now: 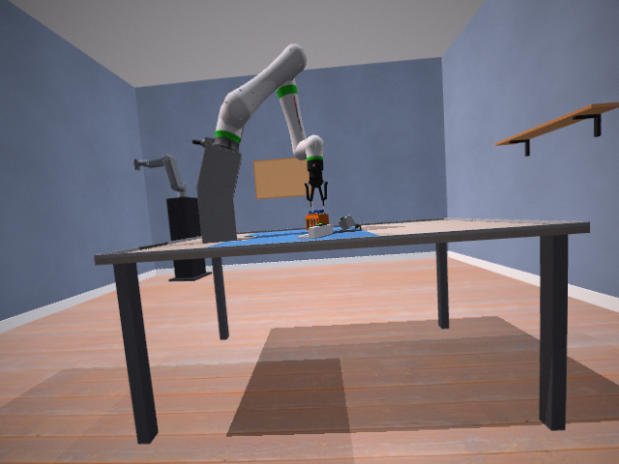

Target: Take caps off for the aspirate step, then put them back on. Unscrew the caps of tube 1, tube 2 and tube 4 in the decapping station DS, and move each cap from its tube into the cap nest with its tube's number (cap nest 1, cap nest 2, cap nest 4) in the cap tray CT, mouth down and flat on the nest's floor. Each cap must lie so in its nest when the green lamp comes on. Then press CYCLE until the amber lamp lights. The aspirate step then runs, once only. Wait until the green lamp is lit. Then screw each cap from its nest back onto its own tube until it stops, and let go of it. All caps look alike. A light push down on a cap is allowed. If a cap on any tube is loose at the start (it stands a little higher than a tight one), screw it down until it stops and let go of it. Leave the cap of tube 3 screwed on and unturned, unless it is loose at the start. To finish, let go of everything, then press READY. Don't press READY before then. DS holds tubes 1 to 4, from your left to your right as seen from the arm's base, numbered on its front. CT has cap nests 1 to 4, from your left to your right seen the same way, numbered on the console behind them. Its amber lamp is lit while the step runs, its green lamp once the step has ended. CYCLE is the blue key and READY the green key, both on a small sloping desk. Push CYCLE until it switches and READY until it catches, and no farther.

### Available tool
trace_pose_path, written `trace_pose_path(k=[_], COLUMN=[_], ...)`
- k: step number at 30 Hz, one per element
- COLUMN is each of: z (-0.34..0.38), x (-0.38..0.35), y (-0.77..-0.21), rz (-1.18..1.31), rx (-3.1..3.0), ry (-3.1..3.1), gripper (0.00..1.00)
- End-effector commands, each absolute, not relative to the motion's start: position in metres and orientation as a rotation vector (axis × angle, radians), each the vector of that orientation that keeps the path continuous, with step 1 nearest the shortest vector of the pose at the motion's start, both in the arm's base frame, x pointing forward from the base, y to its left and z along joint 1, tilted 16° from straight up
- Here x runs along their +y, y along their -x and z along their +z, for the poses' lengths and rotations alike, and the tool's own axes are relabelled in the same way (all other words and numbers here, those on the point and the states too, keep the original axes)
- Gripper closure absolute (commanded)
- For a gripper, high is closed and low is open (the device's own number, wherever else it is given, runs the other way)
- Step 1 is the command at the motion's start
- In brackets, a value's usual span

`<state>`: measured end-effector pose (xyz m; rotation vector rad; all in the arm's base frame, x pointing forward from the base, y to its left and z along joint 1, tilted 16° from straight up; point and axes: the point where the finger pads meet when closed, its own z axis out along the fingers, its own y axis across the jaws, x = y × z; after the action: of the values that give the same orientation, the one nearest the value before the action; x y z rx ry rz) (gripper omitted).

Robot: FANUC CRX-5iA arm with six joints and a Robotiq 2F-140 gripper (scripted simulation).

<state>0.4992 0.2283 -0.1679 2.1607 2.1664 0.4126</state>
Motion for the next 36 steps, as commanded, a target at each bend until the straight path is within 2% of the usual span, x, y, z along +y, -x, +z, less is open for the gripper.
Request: trace_pose_path(k=[1,11,21,28,29,36], z=[-0.1678,-0.1673,-0.1673,-0.1673,-0.1673,-0.1673], x=[0.2285,0.2284,0.2282,0.2280,0.2280,0.2280], y=[-0.4991,-0.4990,-0.4991,-0.4992,-0.4992,-0.4992], rz=[0.410,0.349,0.281,0.281,0.281,0.281], rx=[2.136,2.603,2.819,2.819,2.819,2.819], ry=[-2.149,-1.418,-0.765,-0.765,-0.765,-0.765], gripper=[0.65,0.65,0.65,0.65,1.00,1.00])
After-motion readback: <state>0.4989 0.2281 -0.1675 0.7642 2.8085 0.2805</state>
